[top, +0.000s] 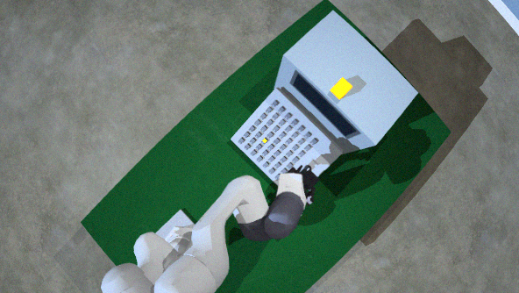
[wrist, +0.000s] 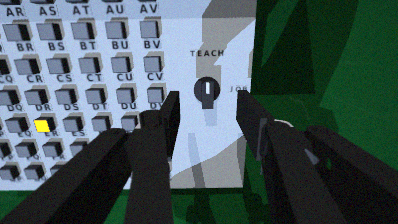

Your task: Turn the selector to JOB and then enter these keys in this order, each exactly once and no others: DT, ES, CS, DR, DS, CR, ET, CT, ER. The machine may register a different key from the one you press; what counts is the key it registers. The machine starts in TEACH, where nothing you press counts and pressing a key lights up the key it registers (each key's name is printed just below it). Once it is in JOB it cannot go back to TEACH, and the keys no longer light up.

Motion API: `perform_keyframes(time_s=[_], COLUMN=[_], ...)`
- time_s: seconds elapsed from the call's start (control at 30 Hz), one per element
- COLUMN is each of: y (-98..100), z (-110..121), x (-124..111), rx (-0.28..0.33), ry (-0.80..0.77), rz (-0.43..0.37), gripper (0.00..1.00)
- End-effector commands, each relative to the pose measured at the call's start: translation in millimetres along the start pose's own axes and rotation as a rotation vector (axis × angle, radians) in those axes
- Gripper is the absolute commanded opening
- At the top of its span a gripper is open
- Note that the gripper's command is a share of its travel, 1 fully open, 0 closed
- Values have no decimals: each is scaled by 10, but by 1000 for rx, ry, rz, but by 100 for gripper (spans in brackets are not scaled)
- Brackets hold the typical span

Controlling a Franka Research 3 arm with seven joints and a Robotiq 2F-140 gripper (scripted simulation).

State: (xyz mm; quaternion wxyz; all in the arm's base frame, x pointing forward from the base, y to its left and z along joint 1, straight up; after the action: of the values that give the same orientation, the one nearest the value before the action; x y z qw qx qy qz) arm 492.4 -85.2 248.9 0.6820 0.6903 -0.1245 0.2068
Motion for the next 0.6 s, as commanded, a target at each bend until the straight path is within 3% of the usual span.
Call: perform_keyframes(time_s=[0.0, 0.57], y=[-38, -200], z=[7, 7], x=[5, 5], rx=[-1, -1], ry=[7, 7], rz=[3, 3], gripper=[40, 40])
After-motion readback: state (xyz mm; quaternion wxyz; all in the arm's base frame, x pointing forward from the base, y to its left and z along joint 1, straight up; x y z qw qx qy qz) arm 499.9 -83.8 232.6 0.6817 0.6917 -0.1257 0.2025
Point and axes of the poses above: the point where the finger pads meet when closed, its own y axis back along the fingers, its own z axis across the jaws, x = y × z, the point moved 9 cm from there along y, back along the fingers, and after that the axes turned 3 degrees about y, right-handed, at the moved point
